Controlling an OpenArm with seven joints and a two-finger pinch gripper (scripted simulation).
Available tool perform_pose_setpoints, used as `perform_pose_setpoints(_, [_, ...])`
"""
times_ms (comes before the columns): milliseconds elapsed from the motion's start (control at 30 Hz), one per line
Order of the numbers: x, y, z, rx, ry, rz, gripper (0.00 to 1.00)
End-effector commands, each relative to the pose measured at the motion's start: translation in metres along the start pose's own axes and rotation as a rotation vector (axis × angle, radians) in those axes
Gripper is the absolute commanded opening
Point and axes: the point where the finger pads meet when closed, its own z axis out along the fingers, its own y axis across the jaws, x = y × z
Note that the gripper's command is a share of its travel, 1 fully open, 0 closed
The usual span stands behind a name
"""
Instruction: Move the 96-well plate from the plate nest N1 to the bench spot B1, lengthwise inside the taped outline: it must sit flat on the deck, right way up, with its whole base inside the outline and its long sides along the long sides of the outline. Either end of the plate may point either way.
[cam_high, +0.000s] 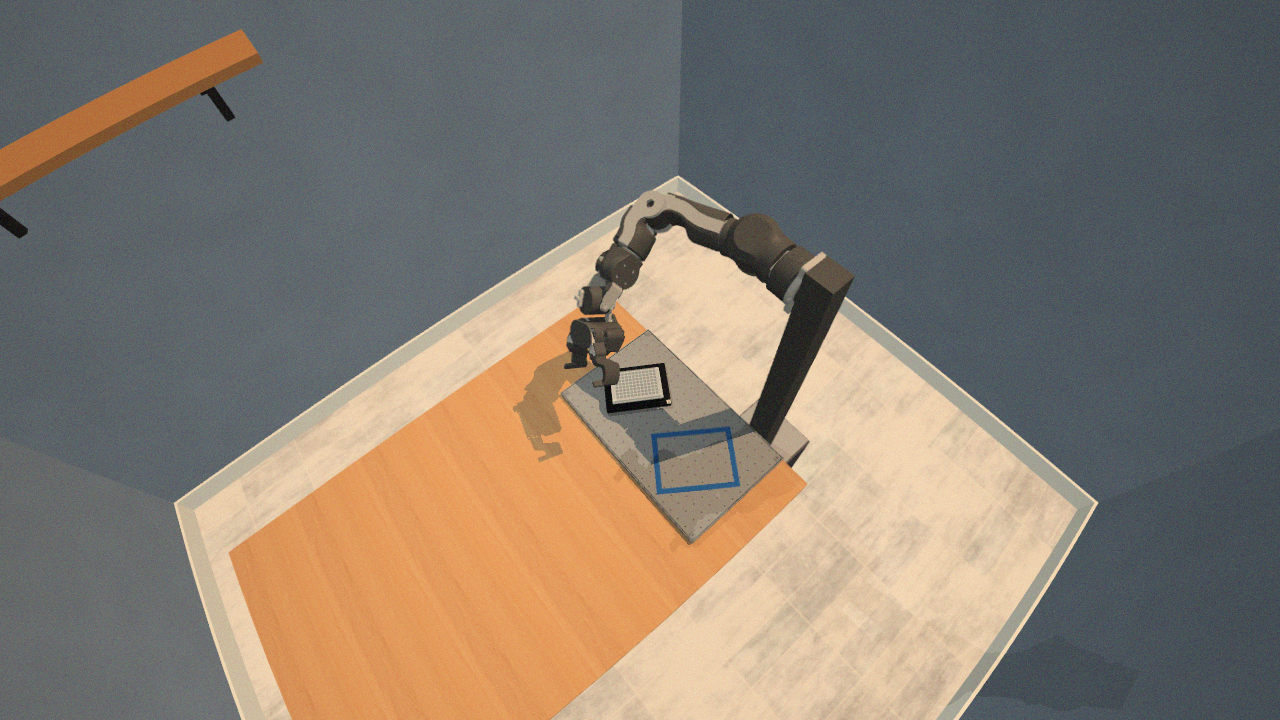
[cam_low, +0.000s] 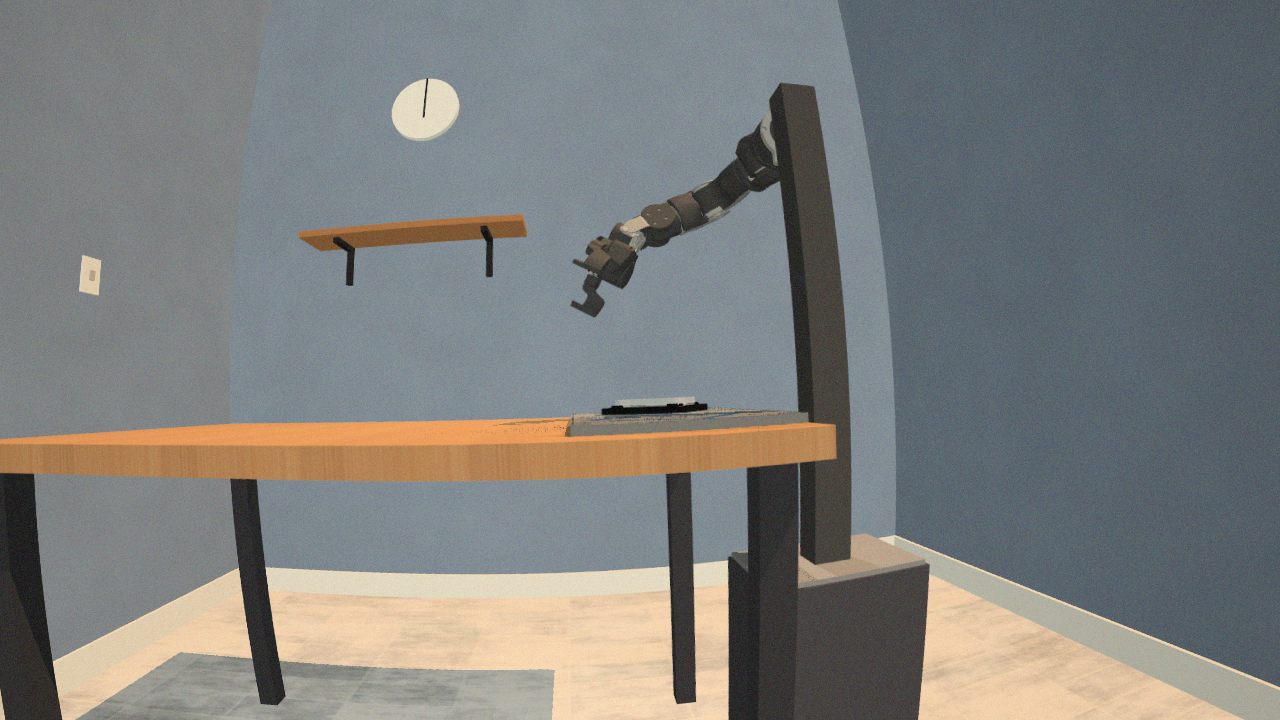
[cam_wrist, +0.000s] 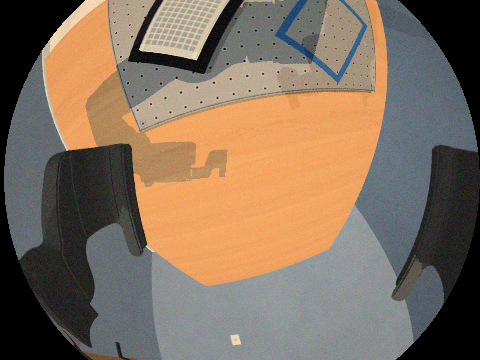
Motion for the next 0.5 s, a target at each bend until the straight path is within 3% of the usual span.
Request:
perform_pose_setpoints(0, [0.001, -0.010, 0.001, 0.072, 0.006, 0.039, 0.77])
perform_pose_setpoints(367, [0.001, -0.010, 0.001, 0.072, 0.006, 0.039, 0.77])
perform_pose_setpoints(467, [0.026, -0.018, 0.003, 0.180, 0.080, 0.117, 0.77])
